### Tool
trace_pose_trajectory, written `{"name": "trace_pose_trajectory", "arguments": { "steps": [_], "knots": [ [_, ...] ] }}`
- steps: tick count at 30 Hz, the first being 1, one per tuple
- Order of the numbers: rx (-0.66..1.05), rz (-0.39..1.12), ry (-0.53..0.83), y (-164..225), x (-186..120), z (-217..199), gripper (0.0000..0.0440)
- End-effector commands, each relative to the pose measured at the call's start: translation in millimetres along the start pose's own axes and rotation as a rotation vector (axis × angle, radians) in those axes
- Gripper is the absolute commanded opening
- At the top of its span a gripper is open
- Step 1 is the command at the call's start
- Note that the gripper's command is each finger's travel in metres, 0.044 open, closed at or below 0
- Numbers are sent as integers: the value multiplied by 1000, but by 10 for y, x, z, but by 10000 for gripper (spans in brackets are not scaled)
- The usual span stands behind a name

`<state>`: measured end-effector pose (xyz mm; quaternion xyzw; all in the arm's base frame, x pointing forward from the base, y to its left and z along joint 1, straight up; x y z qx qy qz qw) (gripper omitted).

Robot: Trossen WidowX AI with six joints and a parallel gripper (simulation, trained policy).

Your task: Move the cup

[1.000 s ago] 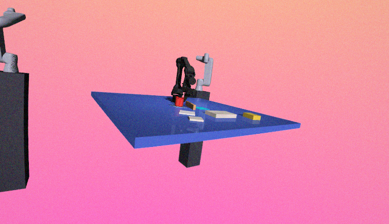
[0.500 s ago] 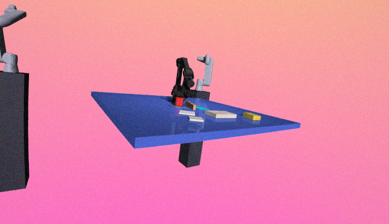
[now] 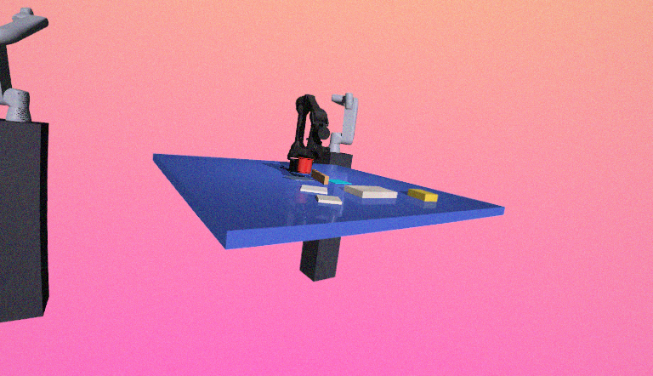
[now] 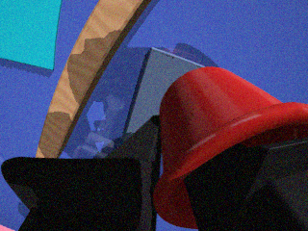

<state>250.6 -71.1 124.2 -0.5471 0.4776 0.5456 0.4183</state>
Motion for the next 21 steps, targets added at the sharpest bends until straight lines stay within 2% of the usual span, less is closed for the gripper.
{"name": "trace_pose_trajectory", "arguments": {
  "steps": [1, 21],
  "knots": [
    [-18, -31, 6, -60, -119, 23, 0],
    [-108, -141, 28, -441, -480, 351, 0]
  ]
}}
Point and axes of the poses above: the point midway between the two fingers, 35 mm back from their tips, its own x axis out along the fingers, its own z axis across the jaws, y = z × x, the point moved 4 cm from there along -x, back along the fingers, and after that the axes turned 10 degrees about x, right-handed, at the moved point
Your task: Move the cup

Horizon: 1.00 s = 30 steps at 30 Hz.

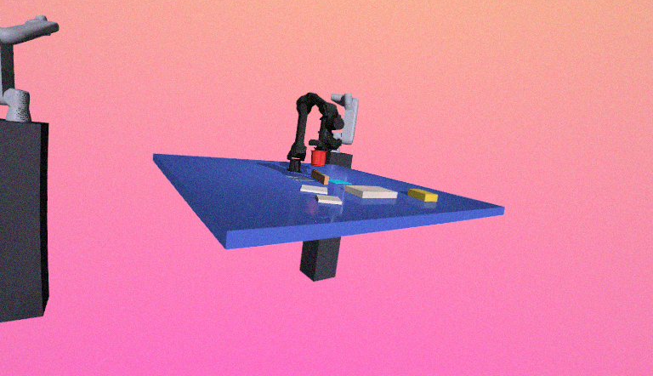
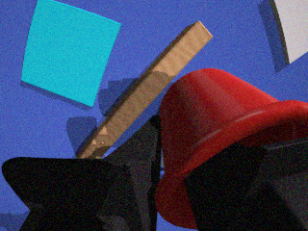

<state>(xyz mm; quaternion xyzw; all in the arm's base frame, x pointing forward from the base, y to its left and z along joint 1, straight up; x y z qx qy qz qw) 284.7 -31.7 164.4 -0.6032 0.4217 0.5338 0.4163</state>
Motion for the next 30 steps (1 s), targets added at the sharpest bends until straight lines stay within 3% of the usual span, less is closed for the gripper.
{"name": "trace_pose_trajectory", "arguments": {
  "steps": [1, 30],
  "knots": [
    [-13, -24, 0, -87, -36, 70, 0],
    [-146, -102, -15, -494, 89, 920, 0]
  ]
}}
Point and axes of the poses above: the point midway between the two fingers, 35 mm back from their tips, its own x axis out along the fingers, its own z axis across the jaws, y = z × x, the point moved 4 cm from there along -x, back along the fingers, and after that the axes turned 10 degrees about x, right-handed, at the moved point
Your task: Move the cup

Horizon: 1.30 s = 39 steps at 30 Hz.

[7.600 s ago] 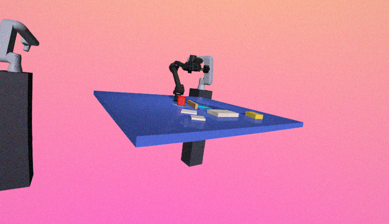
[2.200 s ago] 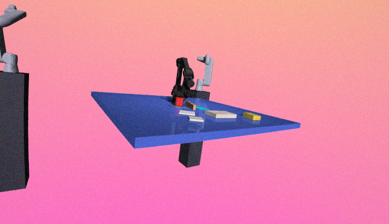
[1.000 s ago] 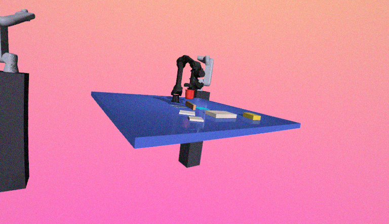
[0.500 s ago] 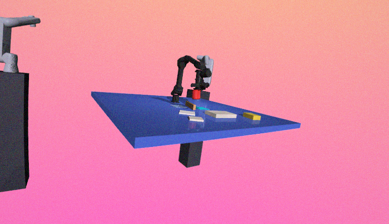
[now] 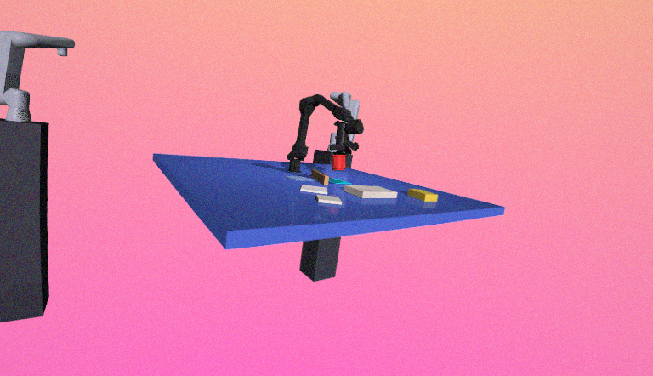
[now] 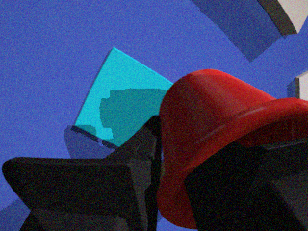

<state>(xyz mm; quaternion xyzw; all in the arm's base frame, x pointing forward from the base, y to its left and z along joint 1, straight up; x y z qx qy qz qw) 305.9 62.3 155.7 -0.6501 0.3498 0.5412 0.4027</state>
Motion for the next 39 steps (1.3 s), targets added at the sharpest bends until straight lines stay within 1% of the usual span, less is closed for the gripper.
{"name": "trace_pose_trajectory", "arguments": {
  "steps": [1, 9, 15, 19, 26, 27, 30, 31, 34, 39],
  "knots": [
    [-11, 2, -10, -30, 65, 109, 0],
    [-26, 10, -15, -22, 220, 319, 0],
    [-23, 27, -11, 52, 366, 415, 0],
    [-20, 43, -7, 114, 450, 461, 8],
    [-10, 29, -5, 140, 517, 469, 53],
    [-7, 21, -6, 134, 508, 465, 65],
    [5, -9, -11, 102, 471, 452, 123],
    [8, -19, -14, 93, 456, 452, 130],
    [8, -47, -20, 79, 399, 447, 128],
    [5, -66, -35, 129, 324, 454, 144]
  ]
}}
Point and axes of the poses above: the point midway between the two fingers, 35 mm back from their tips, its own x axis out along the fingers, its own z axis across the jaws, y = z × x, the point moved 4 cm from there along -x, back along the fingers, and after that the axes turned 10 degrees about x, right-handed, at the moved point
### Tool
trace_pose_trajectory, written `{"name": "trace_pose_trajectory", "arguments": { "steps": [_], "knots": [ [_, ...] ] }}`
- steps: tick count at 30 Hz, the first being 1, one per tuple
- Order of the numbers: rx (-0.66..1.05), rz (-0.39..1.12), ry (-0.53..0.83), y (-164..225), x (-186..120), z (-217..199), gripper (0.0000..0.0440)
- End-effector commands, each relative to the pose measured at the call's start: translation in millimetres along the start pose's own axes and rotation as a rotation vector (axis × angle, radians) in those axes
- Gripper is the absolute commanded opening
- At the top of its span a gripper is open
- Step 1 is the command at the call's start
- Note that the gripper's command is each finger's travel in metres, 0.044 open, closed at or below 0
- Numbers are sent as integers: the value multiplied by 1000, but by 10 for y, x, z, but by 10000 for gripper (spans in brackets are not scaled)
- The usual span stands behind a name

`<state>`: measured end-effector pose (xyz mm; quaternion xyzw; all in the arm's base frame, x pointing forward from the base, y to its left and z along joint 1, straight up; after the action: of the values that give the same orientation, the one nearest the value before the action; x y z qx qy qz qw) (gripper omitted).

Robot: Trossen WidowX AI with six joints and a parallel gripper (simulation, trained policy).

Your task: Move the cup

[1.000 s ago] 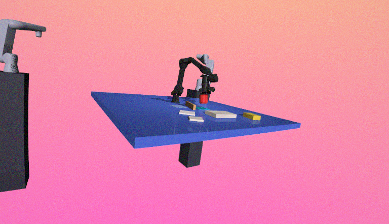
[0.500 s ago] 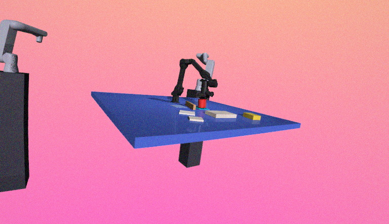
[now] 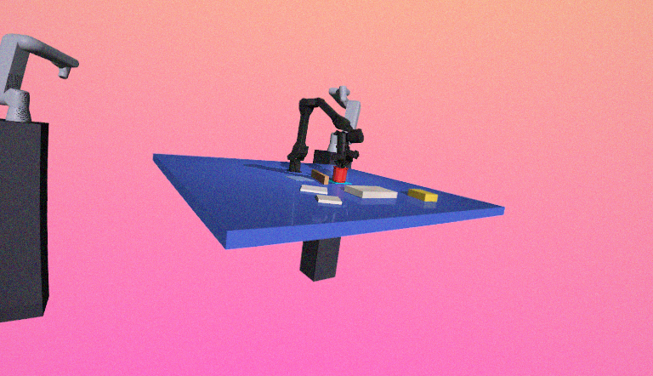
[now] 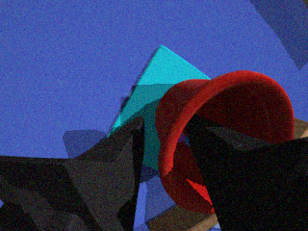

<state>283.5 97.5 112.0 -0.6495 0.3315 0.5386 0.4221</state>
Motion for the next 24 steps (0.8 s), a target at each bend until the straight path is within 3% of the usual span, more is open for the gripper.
{"name": "trace_pose_trajectory", "arguments": {
  "steps": [1, 24],
  "knots": [
    [-3, -24, -12, 25, -78, 5, 147],
    [13, -172, -46, 106, -565, 17, 269]
  ]
}}
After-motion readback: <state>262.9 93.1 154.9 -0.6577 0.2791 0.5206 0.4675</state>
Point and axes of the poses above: the point midway between the two fingers, 35 mm back from their tips, its own x axis out along the fingers, its own z axis across the jaws, y = z × x, the point moved 4 cm from there along -x, back along the fingers, and after that the axes turned 10 degrees about x, right-handed, at the moved point
